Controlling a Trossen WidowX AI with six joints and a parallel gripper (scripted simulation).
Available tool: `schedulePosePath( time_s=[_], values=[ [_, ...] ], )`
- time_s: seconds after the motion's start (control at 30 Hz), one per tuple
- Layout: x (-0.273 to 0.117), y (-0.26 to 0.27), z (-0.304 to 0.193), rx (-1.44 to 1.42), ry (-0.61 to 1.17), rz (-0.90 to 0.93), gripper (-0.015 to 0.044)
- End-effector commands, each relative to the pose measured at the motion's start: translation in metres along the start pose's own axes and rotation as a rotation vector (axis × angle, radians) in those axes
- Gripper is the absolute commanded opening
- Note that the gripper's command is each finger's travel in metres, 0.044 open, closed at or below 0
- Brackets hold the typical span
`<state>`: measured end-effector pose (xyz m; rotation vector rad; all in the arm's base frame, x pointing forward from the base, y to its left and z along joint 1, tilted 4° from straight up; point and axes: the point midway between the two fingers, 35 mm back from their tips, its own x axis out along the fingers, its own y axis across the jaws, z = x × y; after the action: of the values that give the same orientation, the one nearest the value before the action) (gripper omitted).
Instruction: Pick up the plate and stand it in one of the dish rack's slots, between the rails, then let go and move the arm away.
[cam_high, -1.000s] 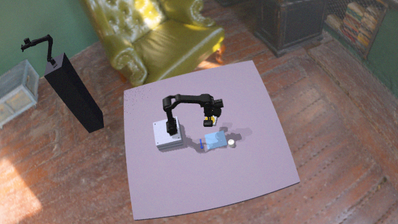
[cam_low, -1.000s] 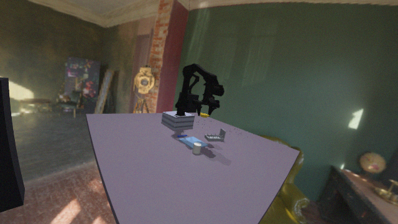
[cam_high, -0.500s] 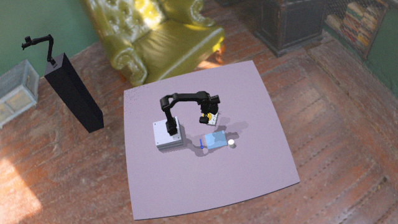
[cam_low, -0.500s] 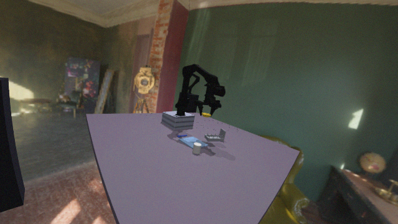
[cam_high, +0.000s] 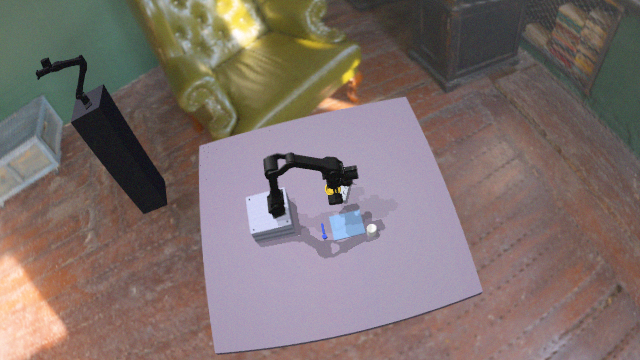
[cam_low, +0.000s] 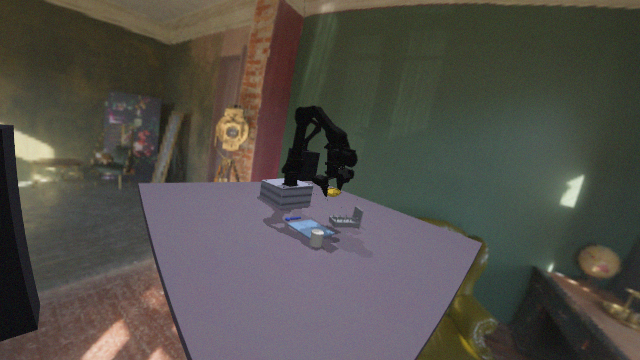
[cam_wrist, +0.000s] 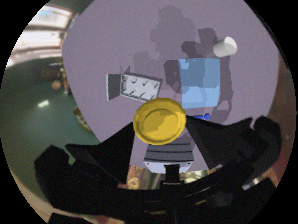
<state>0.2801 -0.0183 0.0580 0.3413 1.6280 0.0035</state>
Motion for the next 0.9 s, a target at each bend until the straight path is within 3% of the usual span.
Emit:
schedulePosePath(
  time_s=[0.0,0.43,0.87],
  values=[
    [0.013,0.0,0.001,-0.095,0.014,0.084,0.0],
    [0.038,-0.002,0.003,-0.366,-0.042,0.316,0.0],
    [0.056,-0.002,0.005,-0.623,-0.21,0.522,0.0]
  ],
)
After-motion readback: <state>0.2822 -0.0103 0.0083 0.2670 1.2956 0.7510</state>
